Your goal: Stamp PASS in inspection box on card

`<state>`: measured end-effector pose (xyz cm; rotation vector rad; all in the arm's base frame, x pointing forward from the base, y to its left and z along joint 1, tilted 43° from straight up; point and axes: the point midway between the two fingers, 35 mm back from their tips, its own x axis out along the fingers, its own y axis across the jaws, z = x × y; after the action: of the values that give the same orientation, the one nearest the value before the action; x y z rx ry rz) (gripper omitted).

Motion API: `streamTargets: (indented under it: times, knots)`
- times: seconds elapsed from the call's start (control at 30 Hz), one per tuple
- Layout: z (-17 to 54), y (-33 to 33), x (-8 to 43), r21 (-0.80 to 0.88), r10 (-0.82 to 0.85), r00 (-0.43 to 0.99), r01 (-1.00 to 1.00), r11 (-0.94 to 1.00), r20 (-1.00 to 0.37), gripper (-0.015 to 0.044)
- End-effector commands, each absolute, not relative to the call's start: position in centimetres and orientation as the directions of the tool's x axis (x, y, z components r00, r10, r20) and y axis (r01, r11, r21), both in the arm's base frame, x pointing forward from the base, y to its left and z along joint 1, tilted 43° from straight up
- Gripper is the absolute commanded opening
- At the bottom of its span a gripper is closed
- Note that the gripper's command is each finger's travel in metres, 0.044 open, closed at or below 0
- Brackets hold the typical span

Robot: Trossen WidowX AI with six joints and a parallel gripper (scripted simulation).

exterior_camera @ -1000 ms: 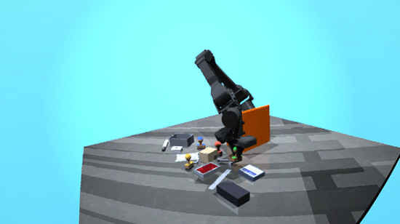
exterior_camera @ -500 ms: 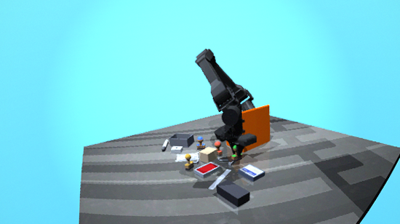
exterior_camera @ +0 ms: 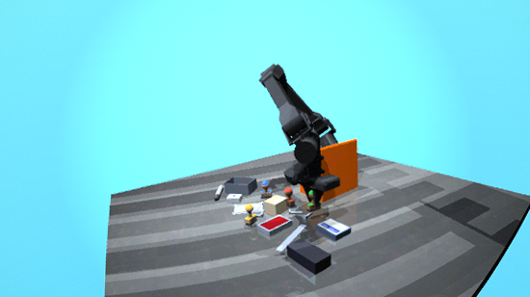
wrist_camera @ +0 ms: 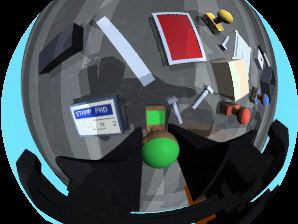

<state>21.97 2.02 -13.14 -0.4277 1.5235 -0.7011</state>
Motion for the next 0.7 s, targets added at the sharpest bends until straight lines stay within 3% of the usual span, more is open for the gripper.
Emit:
streamTargets:
  times: [0.0, 0.67]
  knots:
    - [-12.94, 2.24, 21.99, -0.654, -0.648, -0.091, 0.153, 0.741, -0.756, 0.0]
    - [-12.19, 2.88, 22.04, -0.652, -0.646, -0.091, 0.153, 0.743, -0.758, 0.0]
